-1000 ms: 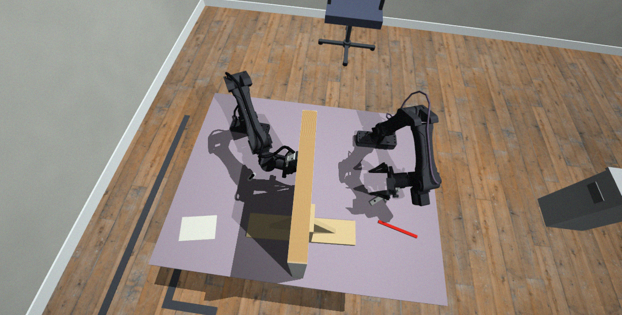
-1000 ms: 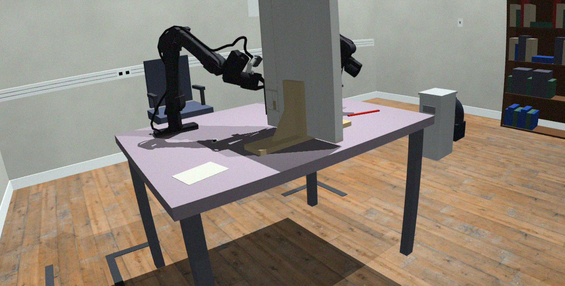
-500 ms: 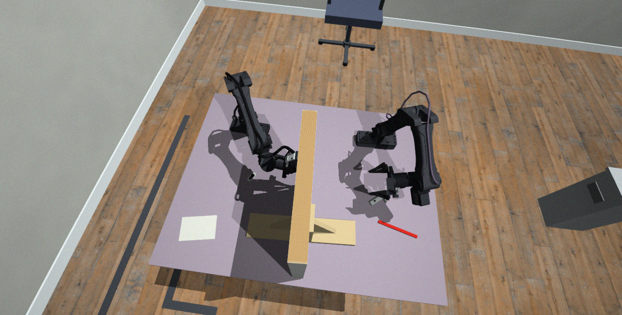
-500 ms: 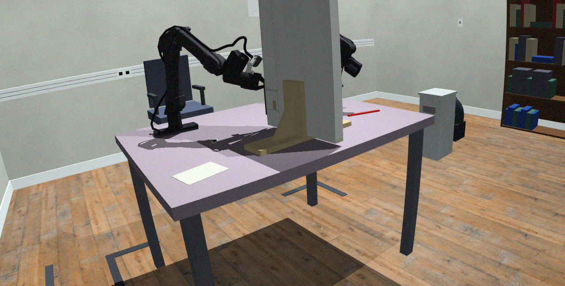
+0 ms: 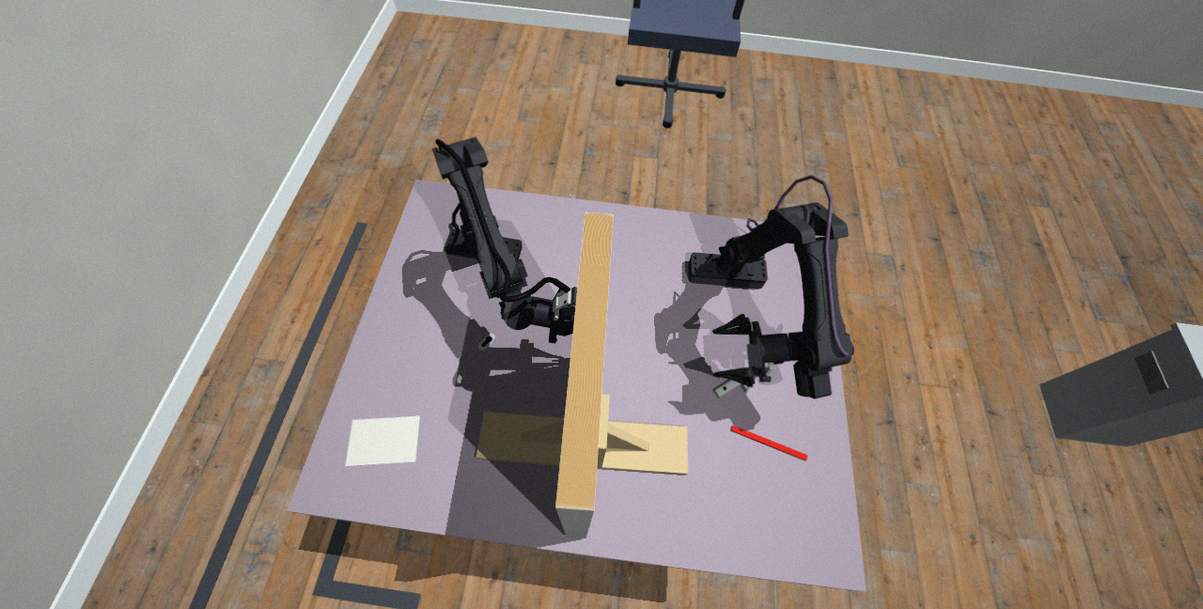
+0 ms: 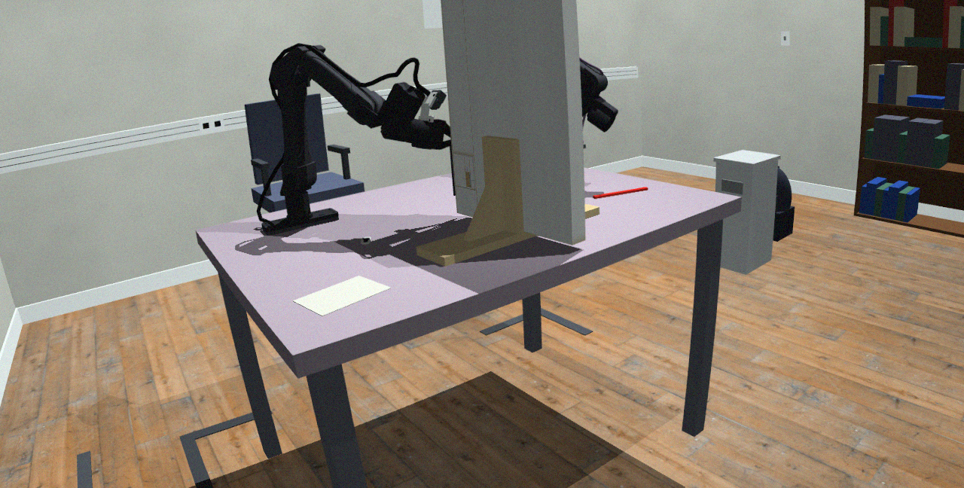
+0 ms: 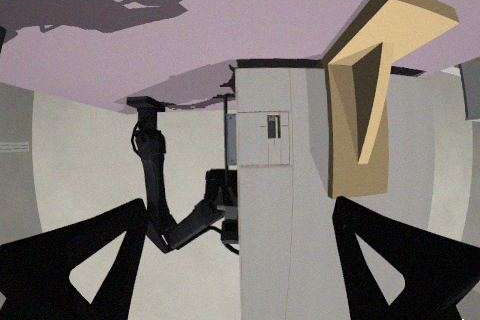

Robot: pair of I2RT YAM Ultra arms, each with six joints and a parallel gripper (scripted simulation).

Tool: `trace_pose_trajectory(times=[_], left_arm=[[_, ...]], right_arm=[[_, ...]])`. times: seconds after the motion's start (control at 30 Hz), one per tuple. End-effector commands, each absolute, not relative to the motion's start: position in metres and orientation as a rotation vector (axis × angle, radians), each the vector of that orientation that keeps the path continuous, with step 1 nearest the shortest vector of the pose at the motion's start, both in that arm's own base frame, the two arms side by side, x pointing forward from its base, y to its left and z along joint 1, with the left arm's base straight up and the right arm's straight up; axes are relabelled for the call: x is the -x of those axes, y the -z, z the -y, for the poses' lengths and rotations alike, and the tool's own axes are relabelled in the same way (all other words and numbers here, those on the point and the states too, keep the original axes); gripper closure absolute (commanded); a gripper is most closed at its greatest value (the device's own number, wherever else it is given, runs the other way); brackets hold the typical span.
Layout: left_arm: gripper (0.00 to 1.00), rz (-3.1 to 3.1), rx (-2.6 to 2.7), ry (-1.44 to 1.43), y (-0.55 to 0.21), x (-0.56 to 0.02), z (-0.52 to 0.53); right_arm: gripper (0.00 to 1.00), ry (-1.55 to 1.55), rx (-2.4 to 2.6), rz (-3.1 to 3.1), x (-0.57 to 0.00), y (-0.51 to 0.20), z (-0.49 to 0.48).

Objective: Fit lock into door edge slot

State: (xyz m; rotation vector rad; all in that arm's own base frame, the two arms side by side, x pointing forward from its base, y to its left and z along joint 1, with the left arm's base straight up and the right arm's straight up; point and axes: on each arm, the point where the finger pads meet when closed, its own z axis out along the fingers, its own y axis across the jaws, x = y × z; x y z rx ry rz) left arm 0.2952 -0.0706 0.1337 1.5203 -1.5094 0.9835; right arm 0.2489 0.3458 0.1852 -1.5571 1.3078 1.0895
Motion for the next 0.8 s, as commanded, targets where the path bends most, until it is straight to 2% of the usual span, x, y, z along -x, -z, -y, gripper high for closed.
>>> trace_pose_trajectory(times=[0.0, 0.77], left_arm=[[0.00, 1.534, -1.507, -1.000, -0.138, -0.298, 0.072], [0.00, 1.534, -1.507, -1.000, -0.138, -0.298, 0.072]], right_arm=[[0.86, -1.083, 1.553, -1.295, -0.250, -0.190, -0.346], [0.86, -1.082, 1.553, -1.293, -0.251, -0.224, -0.347]])
